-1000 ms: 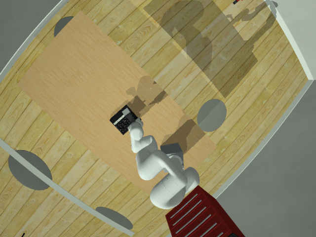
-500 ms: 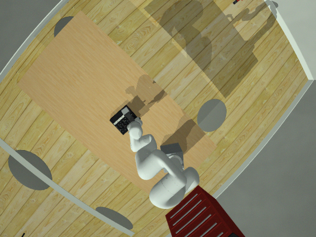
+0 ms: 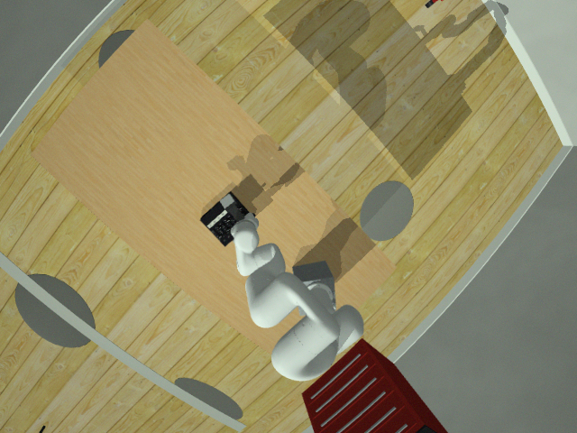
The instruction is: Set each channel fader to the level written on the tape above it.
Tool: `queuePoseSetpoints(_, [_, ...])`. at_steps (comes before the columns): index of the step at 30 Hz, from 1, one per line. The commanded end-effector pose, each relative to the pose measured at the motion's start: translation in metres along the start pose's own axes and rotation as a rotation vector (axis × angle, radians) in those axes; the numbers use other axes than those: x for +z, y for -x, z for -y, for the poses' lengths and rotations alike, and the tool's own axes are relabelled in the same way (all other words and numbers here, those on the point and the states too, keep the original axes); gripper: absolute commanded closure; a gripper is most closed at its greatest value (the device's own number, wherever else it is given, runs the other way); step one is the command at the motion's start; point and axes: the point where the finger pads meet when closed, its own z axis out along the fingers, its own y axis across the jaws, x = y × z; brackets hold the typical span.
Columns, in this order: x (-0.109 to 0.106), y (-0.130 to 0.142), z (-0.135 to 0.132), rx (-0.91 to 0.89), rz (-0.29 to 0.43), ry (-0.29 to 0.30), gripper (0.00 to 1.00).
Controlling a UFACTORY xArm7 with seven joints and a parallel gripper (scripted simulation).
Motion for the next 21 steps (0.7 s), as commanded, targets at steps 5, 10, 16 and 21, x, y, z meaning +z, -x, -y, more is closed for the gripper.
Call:
queuePoseSetpoints(5, [-0.001, -0.0055, -0.0001, 0.0, -0.004, 0.0, 1.0])
queuePoseSetpoints(10, [-0.001, -0.0062, -0.0001, 0.0, -0.004, 0.0, 1.0])
queuePoseSetpoints(16, [-0.001, -0.0072, -0.0001, 0.0, -0.004, 0.0, 1.0])
queuePoseSetpoints(21, [-0.001, -0.0075, -0.0001, 0.0, -0.004, 0.0, 1.0])
